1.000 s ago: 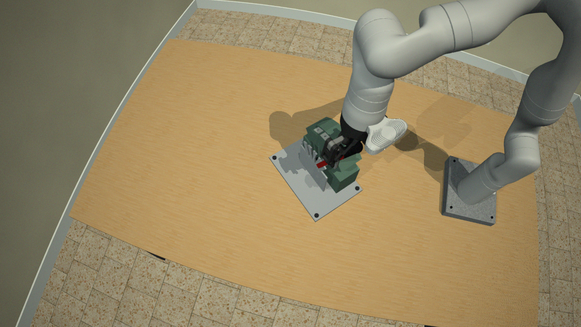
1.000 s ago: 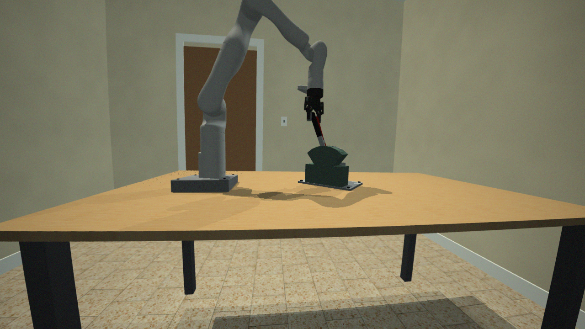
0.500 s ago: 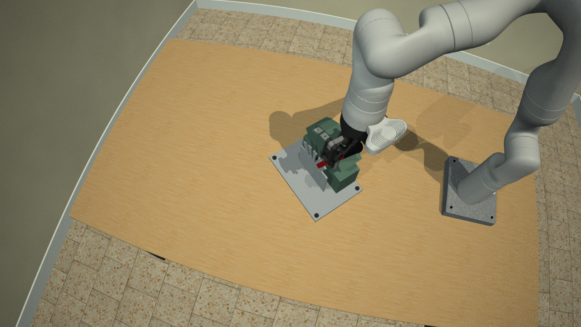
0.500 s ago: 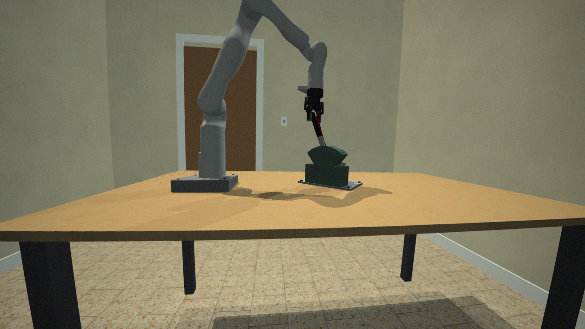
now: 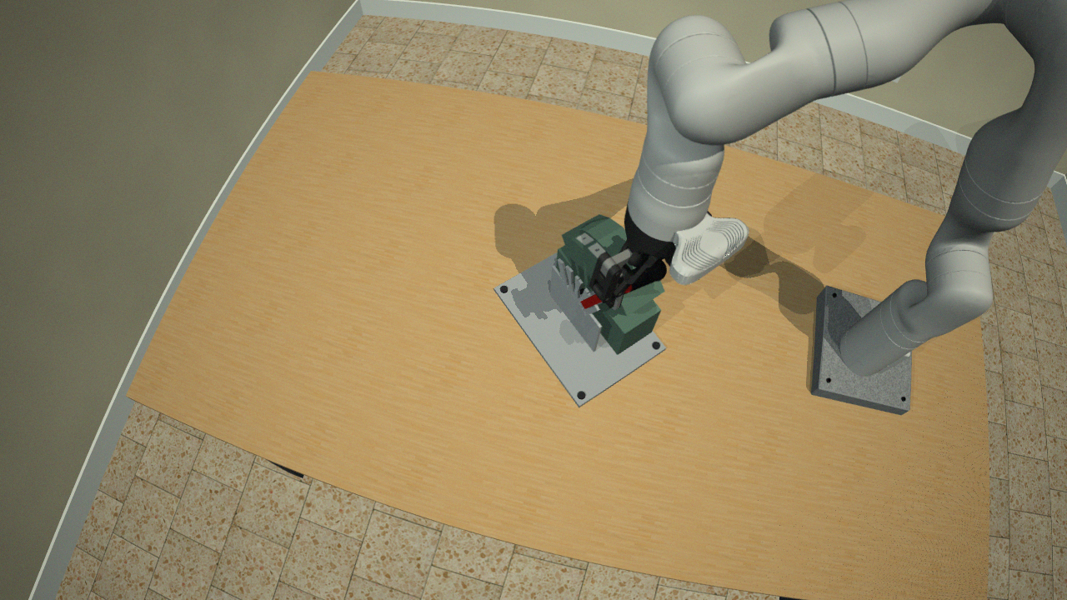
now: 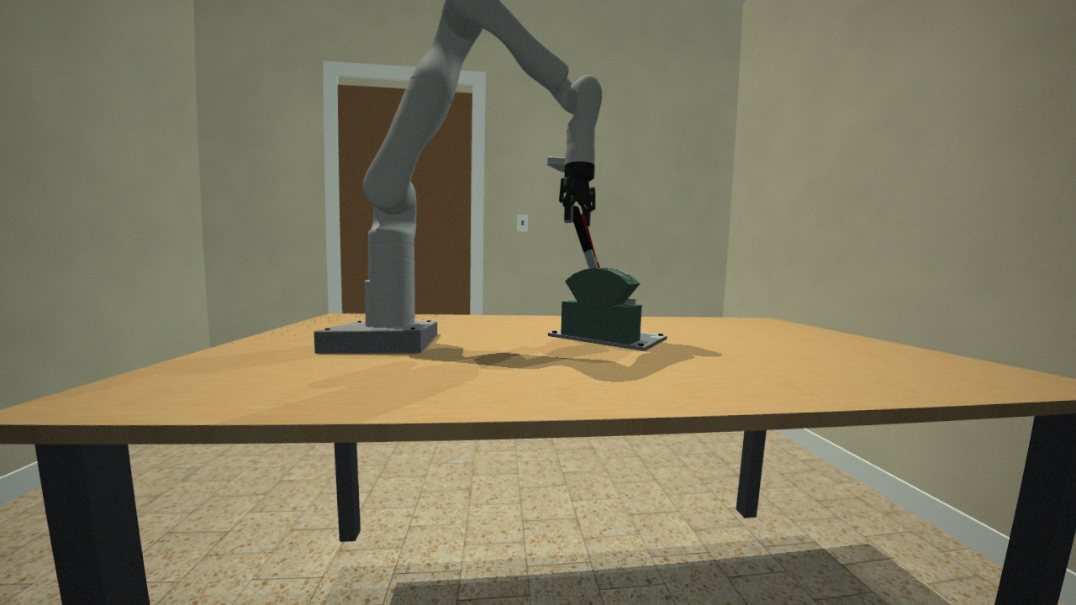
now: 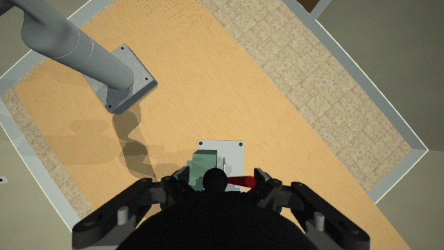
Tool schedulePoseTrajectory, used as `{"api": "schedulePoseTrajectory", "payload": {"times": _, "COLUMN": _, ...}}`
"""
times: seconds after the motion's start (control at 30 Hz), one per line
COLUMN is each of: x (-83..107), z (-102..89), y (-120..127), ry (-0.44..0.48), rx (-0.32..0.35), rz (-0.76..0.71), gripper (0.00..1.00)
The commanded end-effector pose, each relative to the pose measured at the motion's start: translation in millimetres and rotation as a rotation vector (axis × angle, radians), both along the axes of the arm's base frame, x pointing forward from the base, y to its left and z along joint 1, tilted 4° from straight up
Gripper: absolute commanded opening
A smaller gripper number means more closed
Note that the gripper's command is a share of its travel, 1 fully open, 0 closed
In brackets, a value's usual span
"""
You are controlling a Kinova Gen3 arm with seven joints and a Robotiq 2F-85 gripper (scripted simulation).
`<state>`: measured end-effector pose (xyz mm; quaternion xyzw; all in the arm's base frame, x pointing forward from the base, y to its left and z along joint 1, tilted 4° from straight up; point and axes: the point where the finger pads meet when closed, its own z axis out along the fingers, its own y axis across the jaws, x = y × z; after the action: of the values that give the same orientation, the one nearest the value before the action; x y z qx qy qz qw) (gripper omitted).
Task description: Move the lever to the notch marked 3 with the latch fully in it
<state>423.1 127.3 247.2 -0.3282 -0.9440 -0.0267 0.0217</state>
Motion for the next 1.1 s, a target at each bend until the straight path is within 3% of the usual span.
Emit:
{"api": "schedulePoseTrajectory", "payload": {"times": 0.0, "x": 0.3, "z": 0.7, "y": 0.1, "ry": -0.002, "rx": 0.0, "rz": 0.0, "gripper": 0.98}}
{"api": "schedulePoseTrajectory", "payload": {"times": 0.07, "x": 0.3, "z": 0.7, "y": 0.1, "ry": -0.002, "rx": 0.0, "rz": 0.0, "gripper": 0.98}}
{"api": "schedulePoseTrajectory", "payload": {"times": 0.1, "x": 0.3, "z": 0.7, "y": 0.1, "ry": -0.002, "rx": 0.0, "rz": 0.0, "gripper": 0.0}}
{"api": "schedulePoseTrajectory", "payload": {"times": 1.07, "x": 0.3, "z": 0.7, "y": 0.1, "ry": -0.002, "rx": 0.0, "rz": 0.0, "gripper": 0.0}}
